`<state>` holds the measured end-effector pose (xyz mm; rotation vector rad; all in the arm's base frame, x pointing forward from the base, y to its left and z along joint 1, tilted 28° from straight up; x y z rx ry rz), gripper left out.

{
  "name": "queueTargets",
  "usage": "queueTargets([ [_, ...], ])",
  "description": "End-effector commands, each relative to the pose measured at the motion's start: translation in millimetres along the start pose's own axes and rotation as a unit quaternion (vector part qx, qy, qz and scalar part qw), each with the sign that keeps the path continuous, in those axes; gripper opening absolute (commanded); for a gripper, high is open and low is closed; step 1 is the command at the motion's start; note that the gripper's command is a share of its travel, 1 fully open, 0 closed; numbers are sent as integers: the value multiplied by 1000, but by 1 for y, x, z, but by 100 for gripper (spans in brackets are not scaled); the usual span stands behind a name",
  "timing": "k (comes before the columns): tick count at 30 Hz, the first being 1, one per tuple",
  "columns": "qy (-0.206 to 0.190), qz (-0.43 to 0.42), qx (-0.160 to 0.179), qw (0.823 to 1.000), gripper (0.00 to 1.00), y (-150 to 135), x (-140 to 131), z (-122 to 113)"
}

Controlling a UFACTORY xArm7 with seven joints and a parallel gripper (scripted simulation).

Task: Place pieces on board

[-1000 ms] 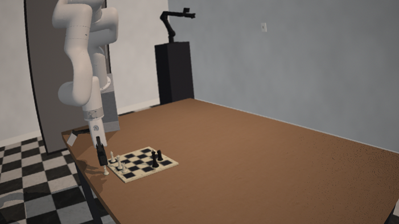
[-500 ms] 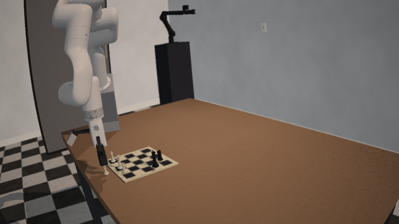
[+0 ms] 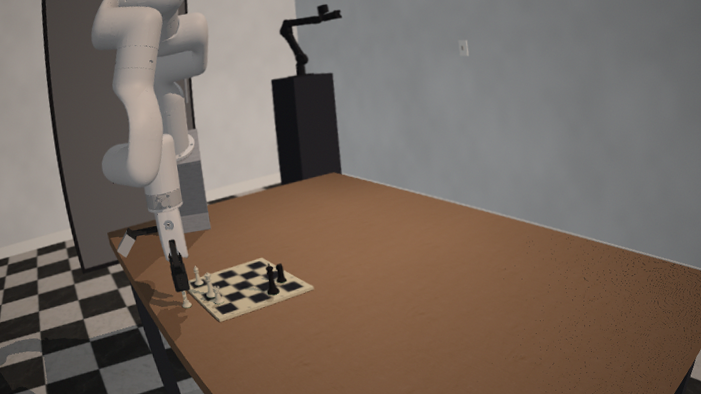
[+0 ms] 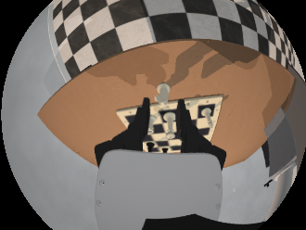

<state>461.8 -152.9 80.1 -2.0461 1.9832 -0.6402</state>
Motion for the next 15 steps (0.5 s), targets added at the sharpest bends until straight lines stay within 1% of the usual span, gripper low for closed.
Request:
queueTargets([
  [1, 0, 0, 1, 1000, 39, -1, 1, -1],
  [8, 0, 0, 1, 1000, 39, -1, 1, 0],
  [15, 0, 0, 1, 1000, 39, -1, 1, 8],
])
Point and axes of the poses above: the point where the finger pads meet when closed, its own z axis out along the fingers, its own y axis across the jaws, x = y × z, the point moved 3 cm from there along -z, back along the fingers, and after that the axes turned 14 degrees about -z, right-handed, at the moved point
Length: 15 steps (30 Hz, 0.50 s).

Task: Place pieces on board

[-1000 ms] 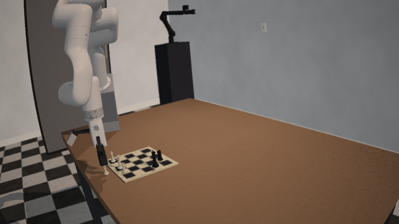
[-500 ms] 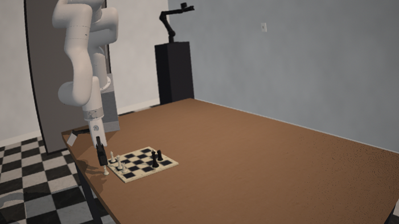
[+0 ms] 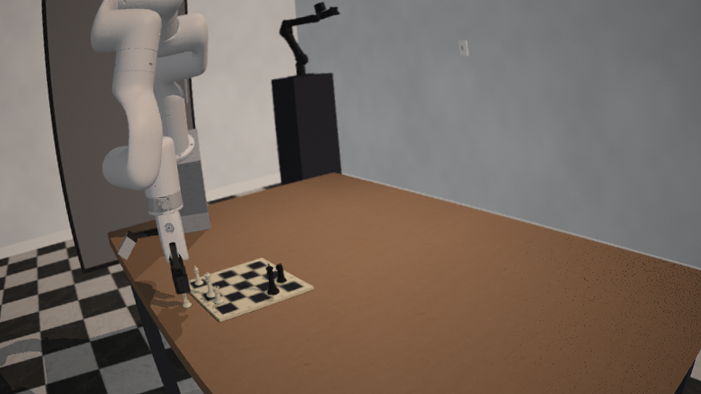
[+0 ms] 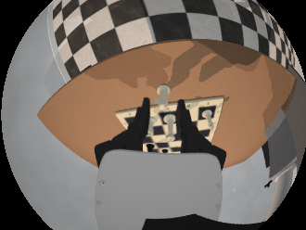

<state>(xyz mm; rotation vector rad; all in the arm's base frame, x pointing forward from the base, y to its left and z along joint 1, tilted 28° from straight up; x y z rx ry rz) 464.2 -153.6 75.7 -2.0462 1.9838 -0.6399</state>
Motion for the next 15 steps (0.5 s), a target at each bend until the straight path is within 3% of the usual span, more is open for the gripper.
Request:
queueTargets([
  [1, 0, 0, 1, 1000, 39, -1, 1, 5],
  [15, 0, 0, 1, 1000, 39, -1, 1, 26],
])
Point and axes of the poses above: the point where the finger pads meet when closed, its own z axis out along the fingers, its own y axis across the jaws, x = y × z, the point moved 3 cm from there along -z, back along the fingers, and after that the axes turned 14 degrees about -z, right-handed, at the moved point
